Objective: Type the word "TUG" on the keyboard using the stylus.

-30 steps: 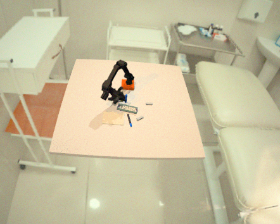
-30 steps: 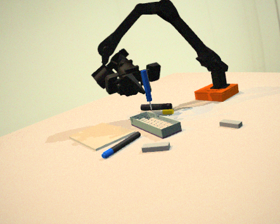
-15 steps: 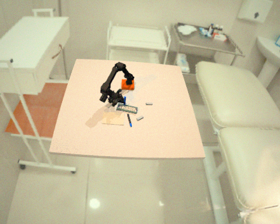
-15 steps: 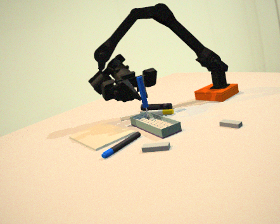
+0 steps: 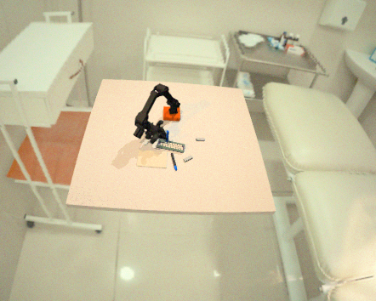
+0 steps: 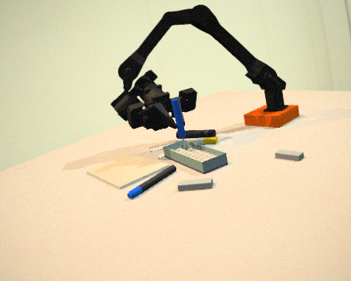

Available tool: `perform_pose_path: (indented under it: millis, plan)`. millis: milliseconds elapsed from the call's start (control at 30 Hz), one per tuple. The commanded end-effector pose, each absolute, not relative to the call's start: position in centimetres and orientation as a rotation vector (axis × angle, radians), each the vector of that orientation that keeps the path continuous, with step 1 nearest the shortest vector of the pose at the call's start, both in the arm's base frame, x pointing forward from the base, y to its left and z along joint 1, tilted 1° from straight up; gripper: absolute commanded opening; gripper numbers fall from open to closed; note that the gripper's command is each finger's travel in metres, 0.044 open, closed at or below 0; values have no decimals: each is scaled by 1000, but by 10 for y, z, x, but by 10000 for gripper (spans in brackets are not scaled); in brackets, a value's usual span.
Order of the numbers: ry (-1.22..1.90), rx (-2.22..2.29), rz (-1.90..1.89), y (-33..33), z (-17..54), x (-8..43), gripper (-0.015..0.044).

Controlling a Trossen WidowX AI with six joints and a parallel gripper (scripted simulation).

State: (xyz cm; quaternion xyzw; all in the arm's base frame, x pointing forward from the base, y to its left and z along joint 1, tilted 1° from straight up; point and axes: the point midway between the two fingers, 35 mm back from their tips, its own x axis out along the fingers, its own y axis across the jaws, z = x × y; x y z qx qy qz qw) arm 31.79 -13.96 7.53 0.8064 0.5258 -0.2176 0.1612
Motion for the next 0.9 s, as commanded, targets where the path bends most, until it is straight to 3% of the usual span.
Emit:
perform_pose_path:
  millis: [0, 867]
  plan:
    - [1499, 2297, -617, -140, 73, 318, 81]
    - [1499, 2297, -617, -140, 63, 318, 81]
